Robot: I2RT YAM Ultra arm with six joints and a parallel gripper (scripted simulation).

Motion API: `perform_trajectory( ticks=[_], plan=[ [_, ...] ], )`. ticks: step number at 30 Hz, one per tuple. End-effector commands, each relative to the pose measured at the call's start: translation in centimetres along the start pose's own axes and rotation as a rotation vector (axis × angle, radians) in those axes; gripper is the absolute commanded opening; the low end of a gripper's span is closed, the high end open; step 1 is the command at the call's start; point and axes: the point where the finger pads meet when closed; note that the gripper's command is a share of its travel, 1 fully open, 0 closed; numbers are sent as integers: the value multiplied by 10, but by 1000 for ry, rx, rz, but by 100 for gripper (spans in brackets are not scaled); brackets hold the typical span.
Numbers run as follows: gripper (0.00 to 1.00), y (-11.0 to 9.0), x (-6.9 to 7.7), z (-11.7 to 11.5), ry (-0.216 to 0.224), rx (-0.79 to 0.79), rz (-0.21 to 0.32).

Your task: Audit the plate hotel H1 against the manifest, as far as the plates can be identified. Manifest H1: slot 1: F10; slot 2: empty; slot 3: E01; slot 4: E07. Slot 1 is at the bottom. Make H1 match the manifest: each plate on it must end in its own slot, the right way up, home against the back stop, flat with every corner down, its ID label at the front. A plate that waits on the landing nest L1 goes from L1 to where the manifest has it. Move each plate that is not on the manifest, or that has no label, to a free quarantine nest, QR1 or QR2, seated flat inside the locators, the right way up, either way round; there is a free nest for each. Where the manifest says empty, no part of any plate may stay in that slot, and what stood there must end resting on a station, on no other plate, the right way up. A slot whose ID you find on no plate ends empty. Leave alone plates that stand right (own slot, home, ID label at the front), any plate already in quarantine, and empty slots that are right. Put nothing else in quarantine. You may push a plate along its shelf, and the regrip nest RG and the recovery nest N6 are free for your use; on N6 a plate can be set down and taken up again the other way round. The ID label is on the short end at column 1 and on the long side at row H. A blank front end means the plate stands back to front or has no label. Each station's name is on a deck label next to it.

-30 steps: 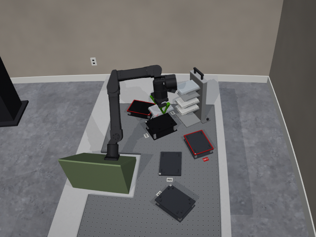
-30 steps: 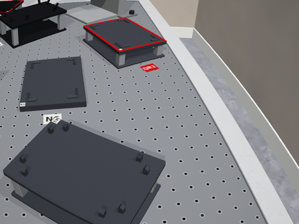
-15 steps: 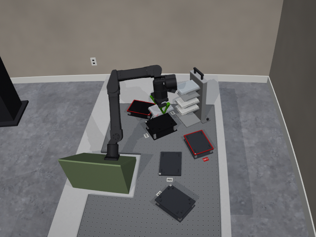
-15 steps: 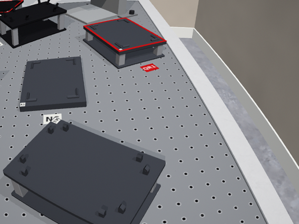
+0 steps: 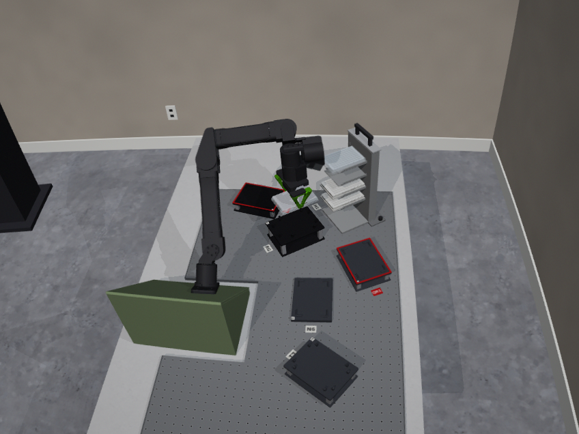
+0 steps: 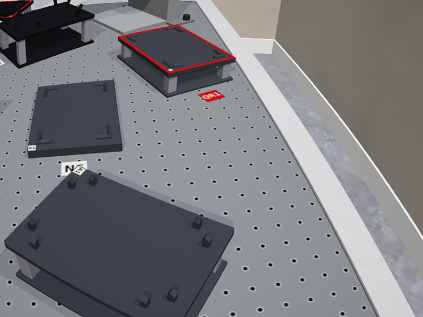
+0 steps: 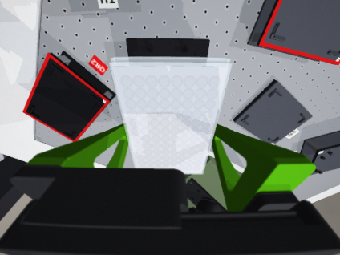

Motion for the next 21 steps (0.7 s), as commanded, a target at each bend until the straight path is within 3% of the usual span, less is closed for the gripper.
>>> perform_trajectory(
  ticks=[1,21],
  plan=[
    [86,15,52,-46,5,282,1],
    [86,21,34,-58,1,282,-4]
  ],
)
Point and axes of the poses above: the point where the finger pads meet when closed, its own x axis back along the fingers, its own z axis across the jaws, y = z × x, and after that the axes turned 7 degrees about x, right-handed
